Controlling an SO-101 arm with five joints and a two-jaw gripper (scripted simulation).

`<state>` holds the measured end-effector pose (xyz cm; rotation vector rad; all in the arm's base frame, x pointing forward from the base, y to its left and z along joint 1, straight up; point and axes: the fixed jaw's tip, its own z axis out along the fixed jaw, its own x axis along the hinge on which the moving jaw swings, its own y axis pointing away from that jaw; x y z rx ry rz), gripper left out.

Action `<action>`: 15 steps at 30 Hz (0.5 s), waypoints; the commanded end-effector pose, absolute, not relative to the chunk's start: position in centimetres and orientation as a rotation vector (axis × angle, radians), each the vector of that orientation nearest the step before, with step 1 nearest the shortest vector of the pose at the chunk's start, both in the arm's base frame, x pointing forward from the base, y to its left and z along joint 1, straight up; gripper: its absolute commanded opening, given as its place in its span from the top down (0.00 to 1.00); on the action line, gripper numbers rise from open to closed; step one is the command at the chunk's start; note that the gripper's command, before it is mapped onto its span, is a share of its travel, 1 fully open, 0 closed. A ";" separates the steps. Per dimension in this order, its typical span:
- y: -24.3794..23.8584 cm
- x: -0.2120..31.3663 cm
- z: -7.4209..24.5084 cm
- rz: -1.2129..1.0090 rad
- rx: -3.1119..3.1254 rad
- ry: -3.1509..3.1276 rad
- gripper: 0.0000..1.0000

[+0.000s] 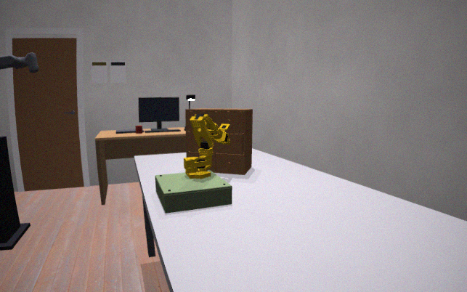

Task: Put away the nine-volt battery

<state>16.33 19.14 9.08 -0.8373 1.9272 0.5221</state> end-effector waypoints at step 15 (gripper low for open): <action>20.3 17.4 9.0 0.512 -0.843 1.923 1.00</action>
